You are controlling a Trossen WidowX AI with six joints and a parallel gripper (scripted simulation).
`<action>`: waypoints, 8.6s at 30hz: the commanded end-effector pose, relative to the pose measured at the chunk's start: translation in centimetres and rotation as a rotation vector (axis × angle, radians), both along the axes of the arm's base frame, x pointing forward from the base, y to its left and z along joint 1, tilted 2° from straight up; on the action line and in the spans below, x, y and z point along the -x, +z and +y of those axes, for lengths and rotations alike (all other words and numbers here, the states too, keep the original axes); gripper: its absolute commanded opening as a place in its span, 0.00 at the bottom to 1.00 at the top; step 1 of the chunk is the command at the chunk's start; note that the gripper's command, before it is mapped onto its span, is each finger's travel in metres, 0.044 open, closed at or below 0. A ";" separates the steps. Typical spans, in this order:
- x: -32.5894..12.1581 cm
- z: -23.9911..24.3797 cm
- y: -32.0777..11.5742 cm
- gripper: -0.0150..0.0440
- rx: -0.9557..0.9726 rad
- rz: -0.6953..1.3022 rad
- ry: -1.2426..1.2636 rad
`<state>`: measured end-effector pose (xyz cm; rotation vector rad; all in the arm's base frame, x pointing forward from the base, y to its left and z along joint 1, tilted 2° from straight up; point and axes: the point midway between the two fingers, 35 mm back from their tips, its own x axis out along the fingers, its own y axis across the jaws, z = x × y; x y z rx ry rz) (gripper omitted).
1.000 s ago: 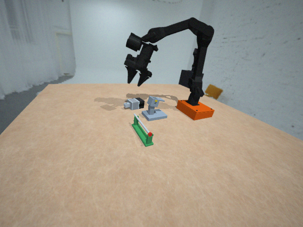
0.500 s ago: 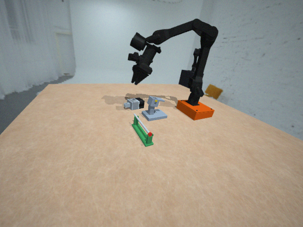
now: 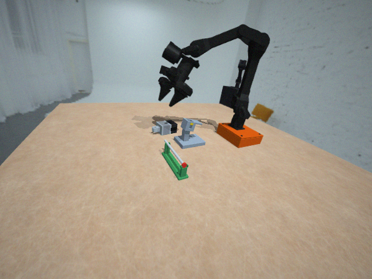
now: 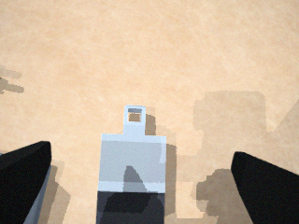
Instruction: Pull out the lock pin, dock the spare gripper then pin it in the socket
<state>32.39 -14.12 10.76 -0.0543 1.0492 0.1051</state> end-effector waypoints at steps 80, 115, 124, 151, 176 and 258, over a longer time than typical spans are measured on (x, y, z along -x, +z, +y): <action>-0.3 -0.1 -9.0 0.25 -0.004 0.006 0.012; 0.4 1.2 -1.8 0.25 0.028 0.084 0.031; 0.9 2.7 -2.4 0.25 0.084 0.188 0.077; 3.3 6.6 -2.4 0.25 0.376 0.508 0.292; 5.3 9.1 0.3 0.25 0.764 0.733 0.495; 4.9 14.1 -1.9 0.25 1.286 0.950 0.985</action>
